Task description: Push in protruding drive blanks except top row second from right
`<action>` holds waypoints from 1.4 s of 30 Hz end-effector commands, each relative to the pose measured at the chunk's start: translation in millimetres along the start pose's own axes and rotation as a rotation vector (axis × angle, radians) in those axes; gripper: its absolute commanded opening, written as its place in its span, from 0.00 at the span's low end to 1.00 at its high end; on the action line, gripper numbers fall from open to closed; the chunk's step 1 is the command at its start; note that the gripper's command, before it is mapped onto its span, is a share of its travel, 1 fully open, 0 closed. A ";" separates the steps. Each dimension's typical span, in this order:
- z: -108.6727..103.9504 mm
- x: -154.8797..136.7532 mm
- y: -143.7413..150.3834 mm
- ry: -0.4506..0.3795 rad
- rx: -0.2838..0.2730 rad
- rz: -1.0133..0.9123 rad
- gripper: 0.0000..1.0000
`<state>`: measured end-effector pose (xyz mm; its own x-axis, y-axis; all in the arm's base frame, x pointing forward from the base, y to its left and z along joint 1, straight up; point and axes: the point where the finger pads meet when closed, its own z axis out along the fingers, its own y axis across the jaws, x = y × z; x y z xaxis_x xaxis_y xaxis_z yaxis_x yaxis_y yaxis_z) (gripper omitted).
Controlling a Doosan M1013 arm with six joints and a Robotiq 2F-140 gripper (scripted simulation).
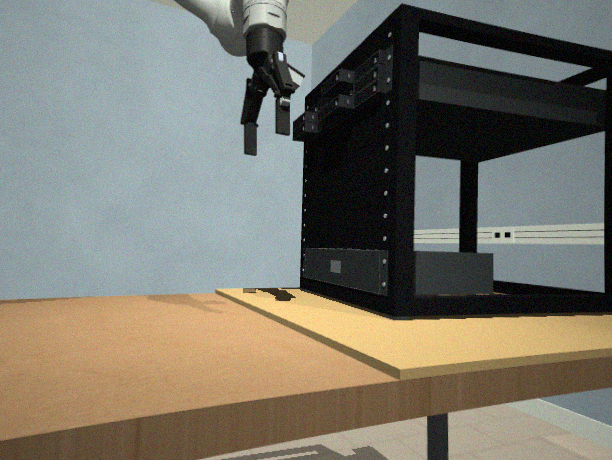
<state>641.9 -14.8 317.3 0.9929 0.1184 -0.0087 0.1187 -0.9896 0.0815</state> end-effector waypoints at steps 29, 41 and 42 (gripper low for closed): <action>6.9 -22.5 42.9 -0.032 -0.287 -0.438 1.00; 1.2 -27.4 62.2 -0.075 -0.430 -0.670 1.00; 0.2 -27.7 64.0 -0.080 -0.445 -0.695 1.00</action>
<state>622.3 -75.4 319.9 0.7523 0.6187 -0.2263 0.6518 -0.6493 0.3918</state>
